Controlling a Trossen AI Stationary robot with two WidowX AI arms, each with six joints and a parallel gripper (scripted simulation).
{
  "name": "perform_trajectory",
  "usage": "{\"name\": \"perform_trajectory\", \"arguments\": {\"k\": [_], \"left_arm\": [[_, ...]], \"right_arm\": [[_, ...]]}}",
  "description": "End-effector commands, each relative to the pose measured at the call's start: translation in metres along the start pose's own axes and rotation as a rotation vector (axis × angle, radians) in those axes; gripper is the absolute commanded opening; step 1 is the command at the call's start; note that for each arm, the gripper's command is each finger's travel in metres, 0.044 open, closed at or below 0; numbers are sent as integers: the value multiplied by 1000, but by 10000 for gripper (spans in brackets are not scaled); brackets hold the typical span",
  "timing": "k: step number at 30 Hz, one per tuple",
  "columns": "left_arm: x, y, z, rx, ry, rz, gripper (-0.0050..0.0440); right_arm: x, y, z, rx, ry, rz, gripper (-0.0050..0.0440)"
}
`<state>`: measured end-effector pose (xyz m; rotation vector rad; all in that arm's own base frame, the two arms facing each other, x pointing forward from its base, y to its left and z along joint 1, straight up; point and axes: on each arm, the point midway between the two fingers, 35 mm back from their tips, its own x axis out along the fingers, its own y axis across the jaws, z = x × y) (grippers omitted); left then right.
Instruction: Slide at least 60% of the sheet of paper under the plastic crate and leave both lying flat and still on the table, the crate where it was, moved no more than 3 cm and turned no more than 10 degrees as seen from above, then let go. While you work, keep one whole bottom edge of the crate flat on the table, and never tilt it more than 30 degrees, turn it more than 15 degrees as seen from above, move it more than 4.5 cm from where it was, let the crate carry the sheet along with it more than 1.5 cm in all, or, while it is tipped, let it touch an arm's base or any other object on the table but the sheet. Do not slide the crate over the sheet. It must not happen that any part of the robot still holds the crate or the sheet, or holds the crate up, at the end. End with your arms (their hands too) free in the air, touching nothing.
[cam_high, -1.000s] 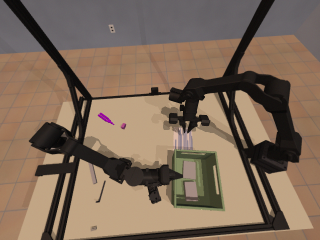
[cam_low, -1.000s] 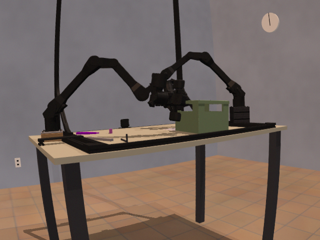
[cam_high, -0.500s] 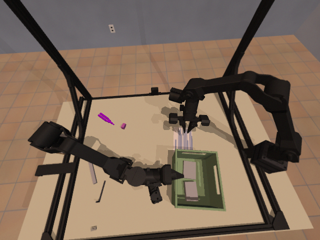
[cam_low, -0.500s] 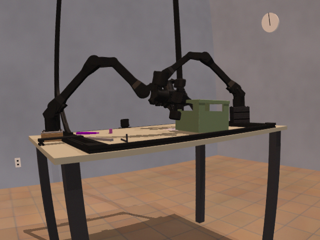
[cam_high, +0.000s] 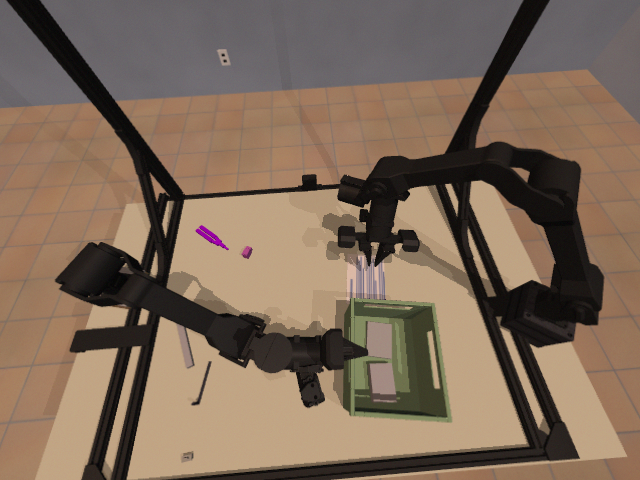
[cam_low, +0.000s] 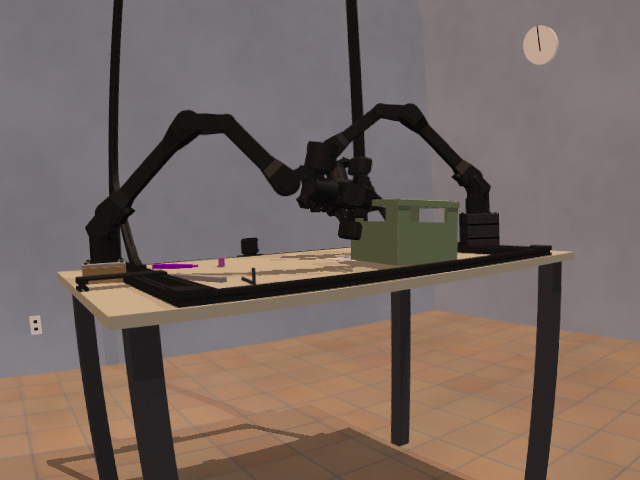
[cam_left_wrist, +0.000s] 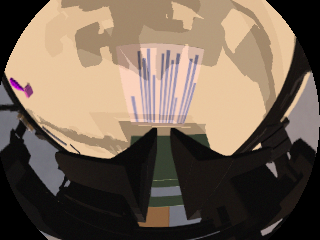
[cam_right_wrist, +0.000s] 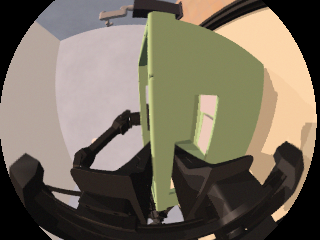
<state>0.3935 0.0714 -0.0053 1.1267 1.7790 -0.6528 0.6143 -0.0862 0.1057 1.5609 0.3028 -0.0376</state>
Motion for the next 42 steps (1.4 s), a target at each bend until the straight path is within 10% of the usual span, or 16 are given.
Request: {"name": "perform_trajectory", "arguments": {"k": [1,42], "left_arm": [[0,1,0,5,1,2,60],[0,1,0,5,1,2,60]], "right_arm": [[-3,18,0,-5,-3,28,0],[-5,30,0,-7,-4,28,0]]}}
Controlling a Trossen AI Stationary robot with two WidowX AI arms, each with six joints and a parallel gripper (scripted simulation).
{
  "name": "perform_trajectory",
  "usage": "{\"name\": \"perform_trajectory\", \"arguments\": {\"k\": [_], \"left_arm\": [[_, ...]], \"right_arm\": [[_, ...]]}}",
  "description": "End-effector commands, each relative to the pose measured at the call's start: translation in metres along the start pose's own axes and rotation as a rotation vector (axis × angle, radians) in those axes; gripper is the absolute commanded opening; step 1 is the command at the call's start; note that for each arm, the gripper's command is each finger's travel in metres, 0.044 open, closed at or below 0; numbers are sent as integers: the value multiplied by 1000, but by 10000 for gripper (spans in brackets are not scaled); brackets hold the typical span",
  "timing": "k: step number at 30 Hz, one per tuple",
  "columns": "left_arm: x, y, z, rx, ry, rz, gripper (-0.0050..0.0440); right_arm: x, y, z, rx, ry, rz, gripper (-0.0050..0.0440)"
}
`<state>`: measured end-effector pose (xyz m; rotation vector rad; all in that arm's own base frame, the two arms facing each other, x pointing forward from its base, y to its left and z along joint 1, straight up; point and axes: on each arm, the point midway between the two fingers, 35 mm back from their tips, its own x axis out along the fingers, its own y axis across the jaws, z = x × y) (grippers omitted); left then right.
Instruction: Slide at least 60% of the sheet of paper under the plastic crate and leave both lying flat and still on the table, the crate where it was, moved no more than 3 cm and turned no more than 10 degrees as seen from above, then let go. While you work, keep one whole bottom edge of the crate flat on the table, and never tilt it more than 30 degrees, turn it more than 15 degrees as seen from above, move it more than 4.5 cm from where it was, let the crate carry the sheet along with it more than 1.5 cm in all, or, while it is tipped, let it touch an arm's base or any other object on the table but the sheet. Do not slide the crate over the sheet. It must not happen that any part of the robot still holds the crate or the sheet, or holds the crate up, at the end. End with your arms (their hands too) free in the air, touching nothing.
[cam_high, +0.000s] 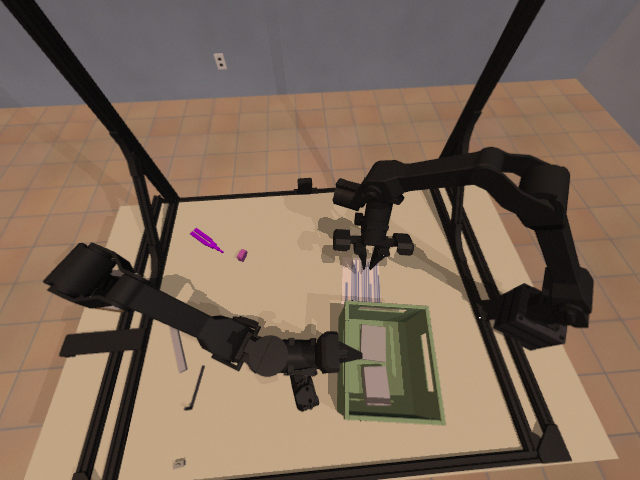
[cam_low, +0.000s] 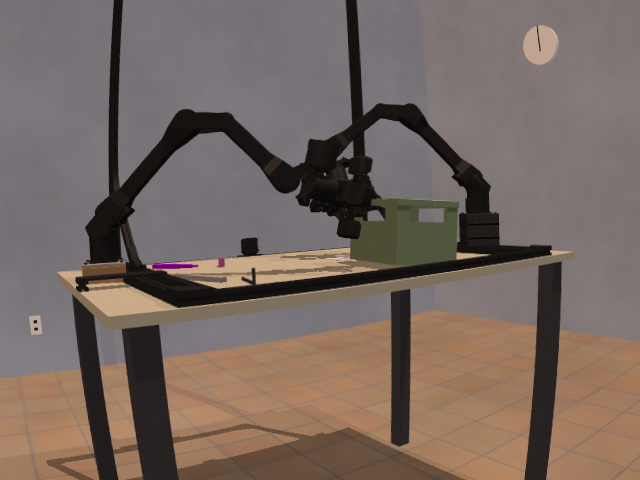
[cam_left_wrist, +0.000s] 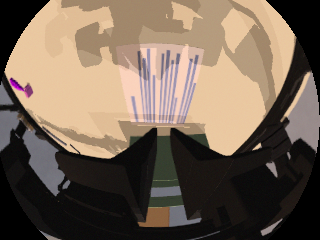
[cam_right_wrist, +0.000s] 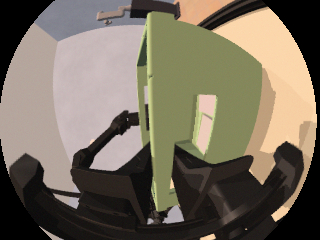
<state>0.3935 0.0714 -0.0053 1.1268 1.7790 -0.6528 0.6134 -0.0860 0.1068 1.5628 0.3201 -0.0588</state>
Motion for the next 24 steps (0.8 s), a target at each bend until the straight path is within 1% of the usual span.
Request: {"name": "perform_trajectory", "arguments": {"k": [1,24], "left_arm": [[0,1,0,5,1,2,60],[0,1,0,5,1,2,60]], "right_arm": [[-5,29,0,-12,-2,52,0],[-6,34,0,-12,-2,52,0]]}}
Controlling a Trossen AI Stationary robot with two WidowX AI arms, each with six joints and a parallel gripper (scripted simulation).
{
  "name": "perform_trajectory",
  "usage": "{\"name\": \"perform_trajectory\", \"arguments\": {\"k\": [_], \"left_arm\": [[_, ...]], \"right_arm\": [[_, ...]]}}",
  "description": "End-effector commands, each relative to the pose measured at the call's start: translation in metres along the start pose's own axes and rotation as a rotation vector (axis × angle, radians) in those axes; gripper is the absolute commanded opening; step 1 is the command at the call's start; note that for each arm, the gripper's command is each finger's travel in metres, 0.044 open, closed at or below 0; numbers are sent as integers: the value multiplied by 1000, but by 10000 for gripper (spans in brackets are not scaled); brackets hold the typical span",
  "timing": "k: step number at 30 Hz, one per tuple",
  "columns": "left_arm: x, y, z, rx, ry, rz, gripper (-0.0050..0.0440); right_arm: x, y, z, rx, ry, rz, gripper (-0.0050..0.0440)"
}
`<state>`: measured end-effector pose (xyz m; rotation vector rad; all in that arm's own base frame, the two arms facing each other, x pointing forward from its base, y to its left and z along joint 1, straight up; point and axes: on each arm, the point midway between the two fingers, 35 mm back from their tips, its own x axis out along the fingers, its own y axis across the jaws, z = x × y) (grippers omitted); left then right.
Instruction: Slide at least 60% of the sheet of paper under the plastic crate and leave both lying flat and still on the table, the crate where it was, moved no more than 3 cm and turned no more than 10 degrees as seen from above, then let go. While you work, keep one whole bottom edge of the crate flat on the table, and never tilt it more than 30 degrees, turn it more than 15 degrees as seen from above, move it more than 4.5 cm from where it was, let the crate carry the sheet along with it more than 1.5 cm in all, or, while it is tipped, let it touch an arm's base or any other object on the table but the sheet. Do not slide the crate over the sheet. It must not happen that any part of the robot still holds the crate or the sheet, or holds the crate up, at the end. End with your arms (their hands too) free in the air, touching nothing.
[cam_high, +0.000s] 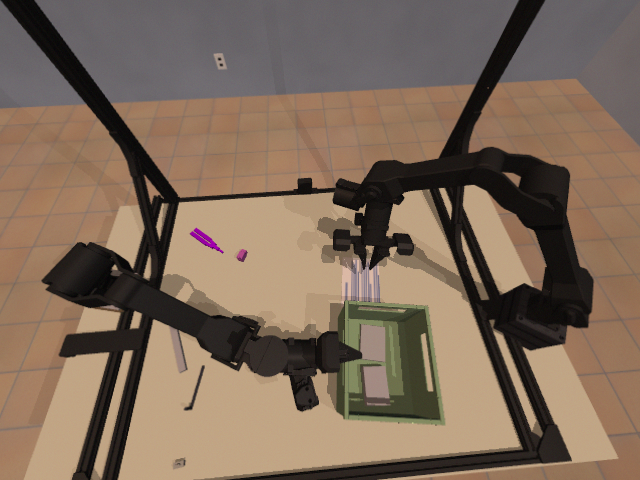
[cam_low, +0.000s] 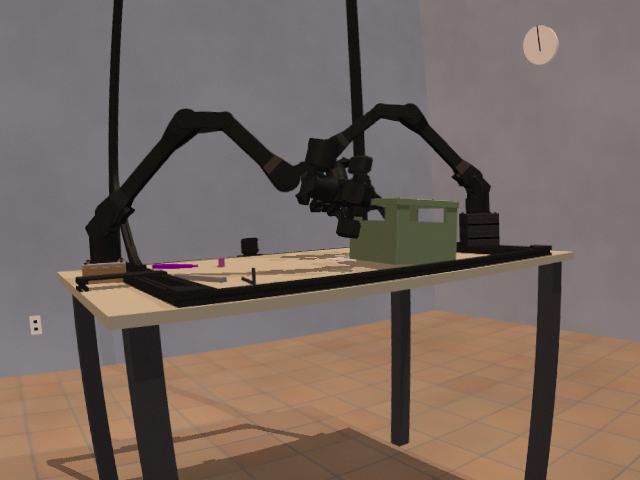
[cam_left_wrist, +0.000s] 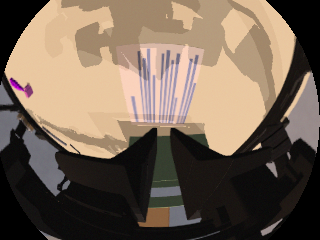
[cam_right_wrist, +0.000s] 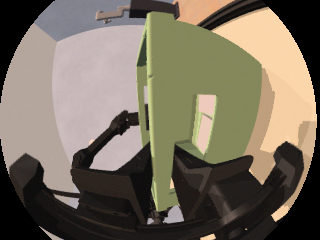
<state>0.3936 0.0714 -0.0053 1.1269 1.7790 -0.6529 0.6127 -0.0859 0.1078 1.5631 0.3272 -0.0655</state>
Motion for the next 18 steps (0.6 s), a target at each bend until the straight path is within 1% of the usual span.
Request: {"name": "perform_trajectory", "arguments": {"k": [1,18], "left_arm": [[0,1,0,5,1,2,60],[0,1,0,5,1,2,60]], "right_arm": [[-5,33,0,-14,-2,61,0],[-6,35,0,-16,-2,61,0]]}}
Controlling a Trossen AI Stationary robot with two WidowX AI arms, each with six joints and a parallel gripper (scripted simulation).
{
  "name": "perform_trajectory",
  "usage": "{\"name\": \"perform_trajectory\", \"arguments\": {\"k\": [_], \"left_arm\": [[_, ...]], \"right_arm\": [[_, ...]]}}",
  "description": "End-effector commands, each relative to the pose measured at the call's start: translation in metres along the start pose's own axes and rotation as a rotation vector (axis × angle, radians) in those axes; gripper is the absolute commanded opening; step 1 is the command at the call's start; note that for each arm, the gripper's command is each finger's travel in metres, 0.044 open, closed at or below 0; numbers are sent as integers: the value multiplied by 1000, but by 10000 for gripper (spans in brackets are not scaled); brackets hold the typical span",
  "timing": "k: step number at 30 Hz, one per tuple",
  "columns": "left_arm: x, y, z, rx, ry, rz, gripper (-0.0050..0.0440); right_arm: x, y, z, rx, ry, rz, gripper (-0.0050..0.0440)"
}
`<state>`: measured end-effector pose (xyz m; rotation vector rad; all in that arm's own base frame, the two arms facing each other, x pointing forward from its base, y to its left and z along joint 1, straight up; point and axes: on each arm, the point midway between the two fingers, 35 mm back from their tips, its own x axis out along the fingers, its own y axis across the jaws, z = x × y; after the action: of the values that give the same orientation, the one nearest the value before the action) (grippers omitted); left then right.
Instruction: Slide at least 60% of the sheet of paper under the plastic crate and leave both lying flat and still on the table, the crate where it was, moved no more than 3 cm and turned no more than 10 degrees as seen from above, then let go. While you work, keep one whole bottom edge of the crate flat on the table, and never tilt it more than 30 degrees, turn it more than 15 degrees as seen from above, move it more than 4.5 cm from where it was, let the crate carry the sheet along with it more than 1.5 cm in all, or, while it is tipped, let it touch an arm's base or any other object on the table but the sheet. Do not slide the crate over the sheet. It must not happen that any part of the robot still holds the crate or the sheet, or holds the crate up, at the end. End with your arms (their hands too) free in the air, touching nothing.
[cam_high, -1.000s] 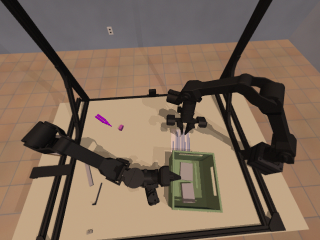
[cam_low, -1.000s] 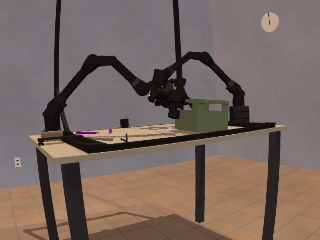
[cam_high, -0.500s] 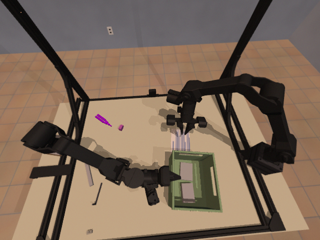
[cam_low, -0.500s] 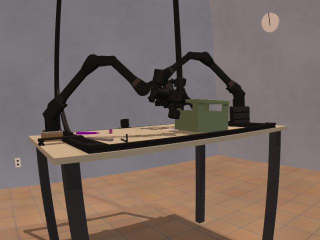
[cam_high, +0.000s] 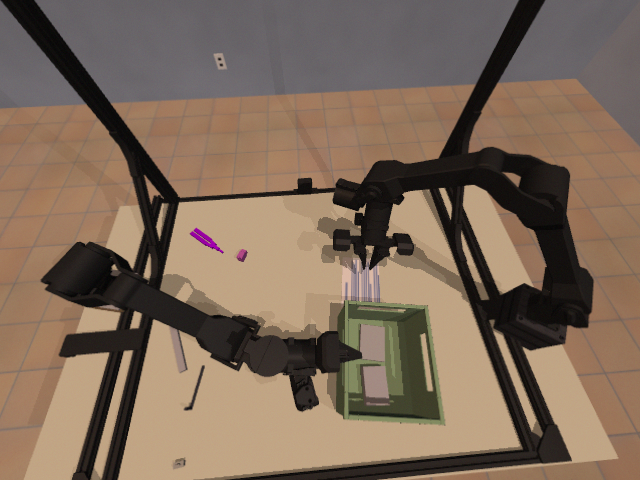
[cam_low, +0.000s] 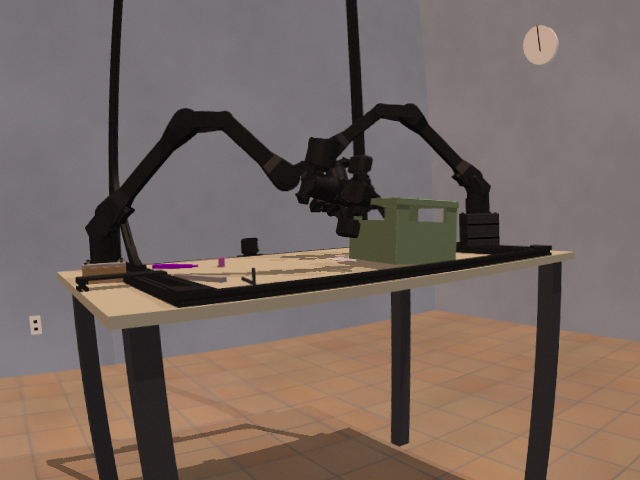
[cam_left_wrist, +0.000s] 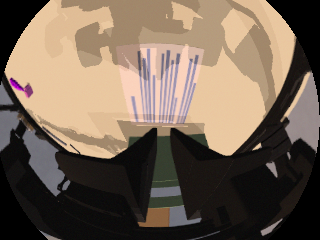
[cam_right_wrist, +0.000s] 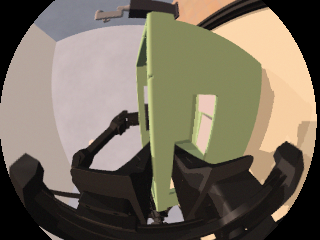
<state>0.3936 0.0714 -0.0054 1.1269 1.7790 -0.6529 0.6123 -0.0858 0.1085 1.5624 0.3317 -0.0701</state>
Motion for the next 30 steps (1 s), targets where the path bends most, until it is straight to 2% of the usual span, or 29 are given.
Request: {"name": "perform_trajectory", "arguments": {"k": [1,30], "left_arm": [[0,1,0,5,1,2,60],[0,1,0,5,1,2,60]], "right_arm": [[-6,35,0,-16,-2,66,0],[-7,39,0,-16,-2,66,0]]}}
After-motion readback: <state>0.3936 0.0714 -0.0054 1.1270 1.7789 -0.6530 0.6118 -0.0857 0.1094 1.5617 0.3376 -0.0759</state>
